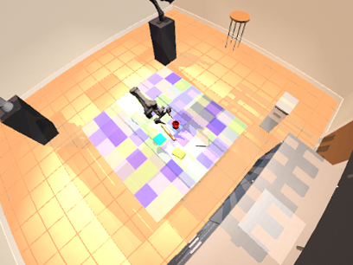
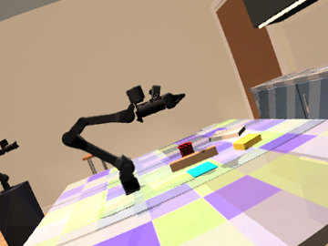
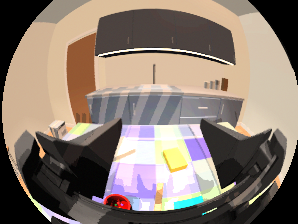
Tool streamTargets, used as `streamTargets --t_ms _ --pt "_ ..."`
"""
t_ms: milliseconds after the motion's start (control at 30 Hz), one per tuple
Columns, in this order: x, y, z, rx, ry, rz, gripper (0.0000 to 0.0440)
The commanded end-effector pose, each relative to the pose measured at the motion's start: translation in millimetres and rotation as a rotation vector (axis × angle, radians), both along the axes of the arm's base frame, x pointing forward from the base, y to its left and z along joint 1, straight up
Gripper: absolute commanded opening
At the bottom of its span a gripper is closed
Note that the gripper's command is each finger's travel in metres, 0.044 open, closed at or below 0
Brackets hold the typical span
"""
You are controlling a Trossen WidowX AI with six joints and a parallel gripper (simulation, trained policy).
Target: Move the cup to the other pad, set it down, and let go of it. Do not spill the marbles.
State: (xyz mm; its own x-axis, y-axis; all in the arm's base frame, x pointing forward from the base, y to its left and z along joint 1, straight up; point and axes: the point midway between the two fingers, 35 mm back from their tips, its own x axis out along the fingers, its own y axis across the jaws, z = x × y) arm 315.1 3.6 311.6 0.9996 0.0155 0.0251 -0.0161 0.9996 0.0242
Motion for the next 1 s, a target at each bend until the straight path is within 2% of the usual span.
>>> streamTargets --t_ms 0,467,500,567,700,767,967 --pt "0 1 1 -0.001 -0.001 0.003 0.0374" --pt "5 10 8 0.019 0.066 0.026 0.0016" --pt "6 10 8 0.024 0.076 0.027 0.0012" --pt "7 12 8 0.037 0.093 0.032 0.0035" --pt "11 17 10 0.069 0.126 0.043 0.0115" --pt "13 20 11 0.085 0.143 0.050 0.0138" --pt "18 28 13 0.134 0.203 0.069 0.0135"
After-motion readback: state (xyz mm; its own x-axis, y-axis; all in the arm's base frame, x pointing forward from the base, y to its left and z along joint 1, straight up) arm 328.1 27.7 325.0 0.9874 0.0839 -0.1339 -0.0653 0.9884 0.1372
